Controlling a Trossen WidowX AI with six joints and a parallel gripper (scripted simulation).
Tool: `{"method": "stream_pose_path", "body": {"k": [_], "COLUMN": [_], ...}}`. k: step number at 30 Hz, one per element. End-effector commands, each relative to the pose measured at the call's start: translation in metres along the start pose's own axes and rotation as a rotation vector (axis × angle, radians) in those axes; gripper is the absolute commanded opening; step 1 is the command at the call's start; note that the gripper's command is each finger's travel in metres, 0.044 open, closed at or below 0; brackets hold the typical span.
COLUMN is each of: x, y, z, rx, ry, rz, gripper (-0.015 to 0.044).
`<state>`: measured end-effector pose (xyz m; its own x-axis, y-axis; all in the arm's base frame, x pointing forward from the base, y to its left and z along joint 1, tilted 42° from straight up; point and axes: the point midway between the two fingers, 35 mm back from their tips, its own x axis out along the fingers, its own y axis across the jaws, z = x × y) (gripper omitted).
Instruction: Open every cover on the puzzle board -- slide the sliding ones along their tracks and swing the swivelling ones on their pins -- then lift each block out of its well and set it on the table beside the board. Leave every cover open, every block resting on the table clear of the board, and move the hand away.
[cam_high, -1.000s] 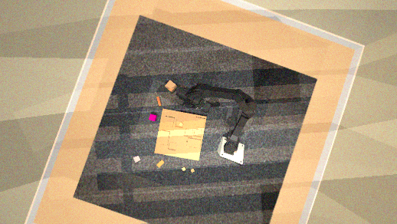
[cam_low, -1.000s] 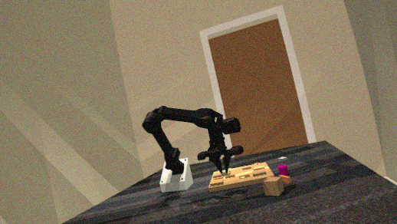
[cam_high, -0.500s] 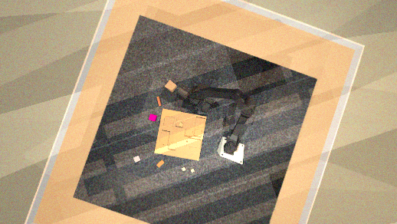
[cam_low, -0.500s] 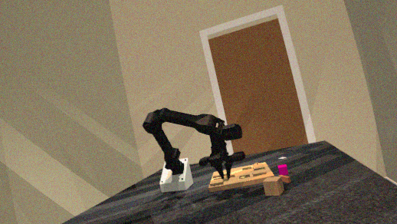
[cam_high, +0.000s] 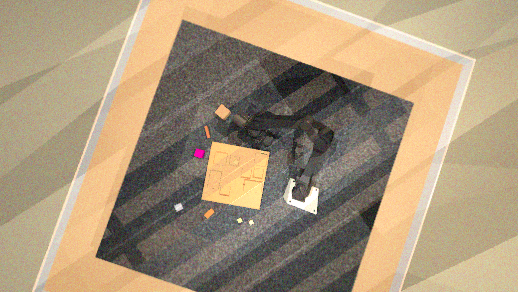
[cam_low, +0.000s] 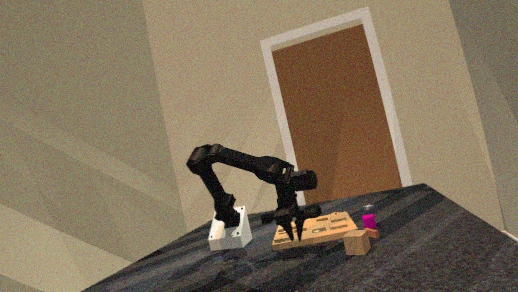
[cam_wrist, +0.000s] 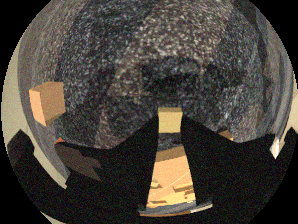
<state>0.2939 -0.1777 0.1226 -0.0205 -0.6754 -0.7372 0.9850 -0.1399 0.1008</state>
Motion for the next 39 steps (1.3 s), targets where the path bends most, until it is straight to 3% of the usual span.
{"method": "stream_pose_path", "body": {"k": [1, 22, 35, 39], "x": [0.007, 0.038, 0.034, 0.024], "y": [0.000, -0.005, -0.004, -0.003], "z": [-0.001, 0.001, 0.002, 0.001], "rx": [-0.008, -0.009, -0.001, -0.002], "ry": [0.003, -0.003, -0.006, -0.004], "rz": [0.000, 0.001, -0.001, -0.001], "gripper": [0.0080, 0.0080, 0.0421, 0.0440]}}
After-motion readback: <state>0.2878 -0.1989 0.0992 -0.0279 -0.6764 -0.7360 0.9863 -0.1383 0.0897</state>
